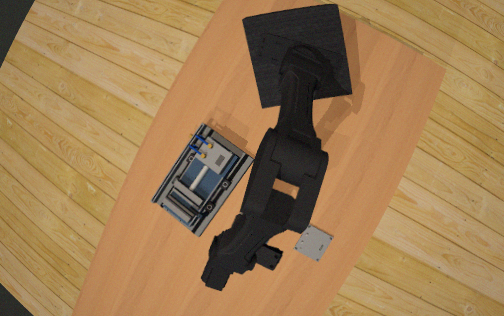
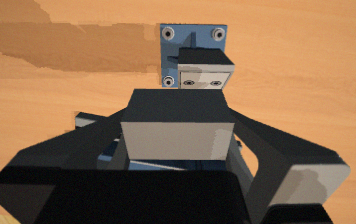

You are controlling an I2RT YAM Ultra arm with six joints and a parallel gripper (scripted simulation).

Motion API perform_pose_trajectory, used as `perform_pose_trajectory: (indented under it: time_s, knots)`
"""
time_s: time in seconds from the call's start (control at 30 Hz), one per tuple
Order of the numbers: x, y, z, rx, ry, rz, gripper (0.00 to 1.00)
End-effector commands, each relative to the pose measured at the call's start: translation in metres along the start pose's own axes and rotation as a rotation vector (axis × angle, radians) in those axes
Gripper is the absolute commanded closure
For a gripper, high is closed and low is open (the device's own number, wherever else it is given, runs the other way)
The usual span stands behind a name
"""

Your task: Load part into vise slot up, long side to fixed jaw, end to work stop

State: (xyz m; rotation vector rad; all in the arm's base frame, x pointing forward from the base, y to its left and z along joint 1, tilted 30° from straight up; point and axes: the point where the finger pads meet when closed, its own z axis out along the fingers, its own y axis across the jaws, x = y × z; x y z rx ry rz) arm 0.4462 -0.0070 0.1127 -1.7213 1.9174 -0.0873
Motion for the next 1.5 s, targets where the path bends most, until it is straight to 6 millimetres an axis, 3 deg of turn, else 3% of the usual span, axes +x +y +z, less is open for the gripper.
perform_pose_trajectory:
  time_s: [0.0,1.47]
  knots:
    - [-0.0056,-0.0122,-0.0203,0.048,0.030,-0.004,1.00]
    - [-0.0025,-0.0142,-0.0227,0.055,0.097,0.005,1.00]
